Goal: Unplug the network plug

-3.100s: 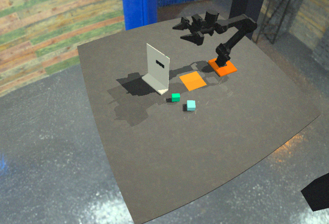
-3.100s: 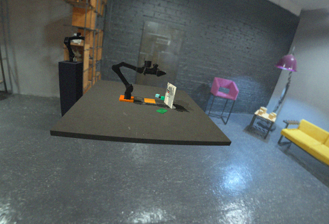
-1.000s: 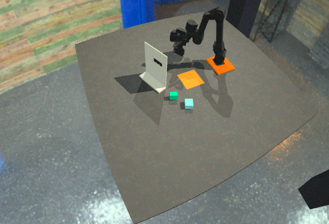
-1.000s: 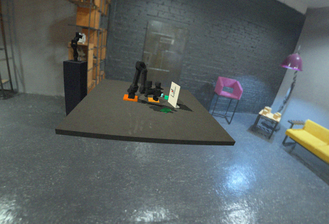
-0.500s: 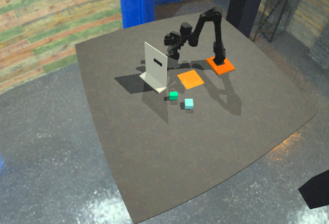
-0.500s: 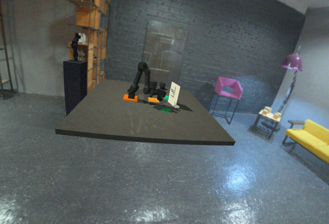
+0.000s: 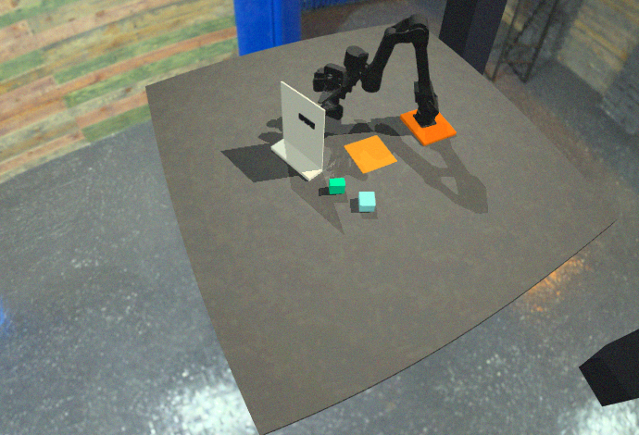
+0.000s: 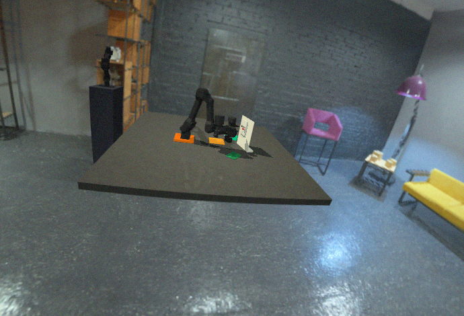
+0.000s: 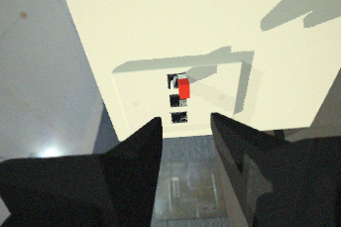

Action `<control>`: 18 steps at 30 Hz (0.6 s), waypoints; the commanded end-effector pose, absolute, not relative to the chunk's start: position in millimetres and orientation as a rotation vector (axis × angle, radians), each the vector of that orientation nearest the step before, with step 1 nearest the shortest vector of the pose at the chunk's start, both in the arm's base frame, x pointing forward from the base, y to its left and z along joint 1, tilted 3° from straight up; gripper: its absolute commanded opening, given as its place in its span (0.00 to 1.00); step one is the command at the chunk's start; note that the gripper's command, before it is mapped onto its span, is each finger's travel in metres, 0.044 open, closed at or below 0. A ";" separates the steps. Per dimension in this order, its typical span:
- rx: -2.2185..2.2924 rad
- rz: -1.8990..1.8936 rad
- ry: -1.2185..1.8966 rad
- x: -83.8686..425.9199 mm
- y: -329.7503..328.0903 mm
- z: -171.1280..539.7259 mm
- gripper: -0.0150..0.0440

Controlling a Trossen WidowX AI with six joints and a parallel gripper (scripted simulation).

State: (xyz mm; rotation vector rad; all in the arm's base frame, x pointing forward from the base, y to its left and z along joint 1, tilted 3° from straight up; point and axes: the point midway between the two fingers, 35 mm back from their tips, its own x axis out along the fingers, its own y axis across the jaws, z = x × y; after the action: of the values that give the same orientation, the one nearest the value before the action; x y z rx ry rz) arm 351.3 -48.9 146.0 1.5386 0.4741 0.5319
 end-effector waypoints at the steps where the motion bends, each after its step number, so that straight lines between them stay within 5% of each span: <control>1: 1.535 0.532 0.470 359.0 -47.7 146.6 0.52; 18: 1.537 0.533 0.469 384.0 -37.4 148.2 0.52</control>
State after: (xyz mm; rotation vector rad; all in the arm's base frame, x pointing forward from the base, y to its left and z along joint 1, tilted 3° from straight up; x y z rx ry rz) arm 377.8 -38.7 147.7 1.5402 0.4727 0.5334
